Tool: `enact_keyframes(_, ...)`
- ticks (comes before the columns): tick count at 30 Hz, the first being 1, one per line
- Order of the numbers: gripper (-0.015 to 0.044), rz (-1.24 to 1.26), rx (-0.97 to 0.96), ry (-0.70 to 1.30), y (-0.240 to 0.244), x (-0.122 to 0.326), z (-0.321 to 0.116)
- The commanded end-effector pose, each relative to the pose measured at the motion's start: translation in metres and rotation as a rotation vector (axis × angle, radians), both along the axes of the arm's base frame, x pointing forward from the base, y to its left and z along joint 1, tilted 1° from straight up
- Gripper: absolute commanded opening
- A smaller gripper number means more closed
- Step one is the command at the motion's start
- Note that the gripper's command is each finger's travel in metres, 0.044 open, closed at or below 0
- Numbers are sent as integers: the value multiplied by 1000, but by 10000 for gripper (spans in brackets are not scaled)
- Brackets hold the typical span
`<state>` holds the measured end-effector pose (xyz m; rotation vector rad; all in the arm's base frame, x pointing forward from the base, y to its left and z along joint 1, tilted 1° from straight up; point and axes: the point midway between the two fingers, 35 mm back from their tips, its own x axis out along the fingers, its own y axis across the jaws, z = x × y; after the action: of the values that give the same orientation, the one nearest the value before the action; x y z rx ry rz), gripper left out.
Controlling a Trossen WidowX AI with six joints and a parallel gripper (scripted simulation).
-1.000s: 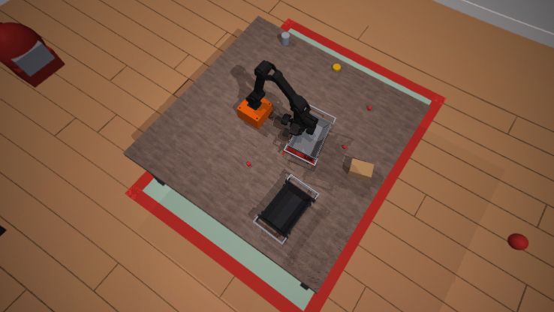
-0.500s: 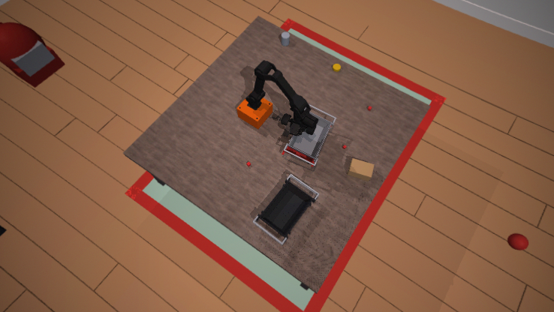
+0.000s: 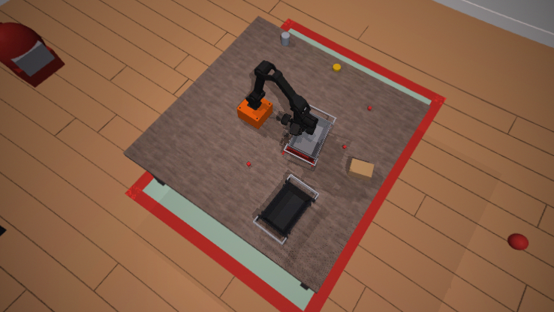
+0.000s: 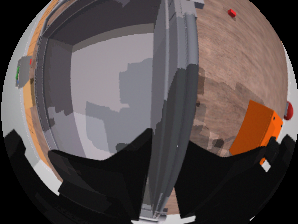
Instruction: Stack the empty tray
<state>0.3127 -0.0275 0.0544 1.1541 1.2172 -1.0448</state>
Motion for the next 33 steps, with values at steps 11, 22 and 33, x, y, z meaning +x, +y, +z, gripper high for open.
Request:
enact_keyframes(11,0,2,-5,31,-1,-11,-13)
enact_keyframes(22,0,2,-5,31,-1,-11,-13)
enact_keyframes(33,0,2,-5,31,-1,-11,-13)
